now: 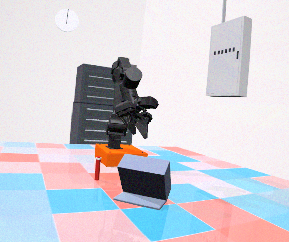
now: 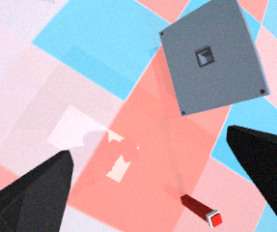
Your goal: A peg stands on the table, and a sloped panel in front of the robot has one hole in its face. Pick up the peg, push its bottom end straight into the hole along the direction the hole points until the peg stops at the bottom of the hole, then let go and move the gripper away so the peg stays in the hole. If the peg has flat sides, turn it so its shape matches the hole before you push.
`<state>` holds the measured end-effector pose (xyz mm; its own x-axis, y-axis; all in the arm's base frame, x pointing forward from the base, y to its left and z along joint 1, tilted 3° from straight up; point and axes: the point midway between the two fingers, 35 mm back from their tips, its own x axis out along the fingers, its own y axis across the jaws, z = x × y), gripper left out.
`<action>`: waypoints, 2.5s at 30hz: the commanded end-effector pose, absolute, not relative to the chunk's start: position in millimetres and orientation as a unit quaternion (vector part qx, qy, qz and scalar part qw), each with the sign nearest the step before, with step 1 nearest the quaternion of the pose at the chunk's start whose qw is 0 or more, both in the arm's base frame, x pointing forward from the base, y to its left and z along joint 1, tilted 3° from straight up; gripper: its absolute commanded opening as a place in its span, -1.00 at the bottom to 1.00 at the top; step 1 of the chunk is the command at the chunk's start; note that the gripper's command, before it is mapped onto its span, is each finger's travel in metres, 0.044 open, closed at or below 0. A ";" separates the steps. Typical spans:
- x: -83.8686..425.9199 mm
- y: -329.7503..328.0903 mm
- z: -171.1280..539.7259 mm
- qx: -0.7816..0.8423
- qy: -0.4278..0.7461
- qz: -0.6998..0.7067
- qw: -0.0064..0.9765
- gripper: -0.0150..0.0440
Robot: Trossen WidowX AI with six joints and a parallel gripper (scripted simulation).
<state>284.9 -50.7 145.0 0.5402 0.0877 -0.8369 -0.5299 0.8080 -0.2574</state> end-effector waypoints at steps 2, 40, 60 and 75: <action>286.1 -68.2 141.3 -0.178 0.483 0.134 0.847 1.00; 268.9 -174.8 97.9 0.265 0.622 -0.257 0.690 1.00; 269.2 -180.7 80.0 0.284 0.622 -0.279 0.674 1.00; 271.0 -181.4 55.6 0.284 0.622 -0.279 0.674 1.00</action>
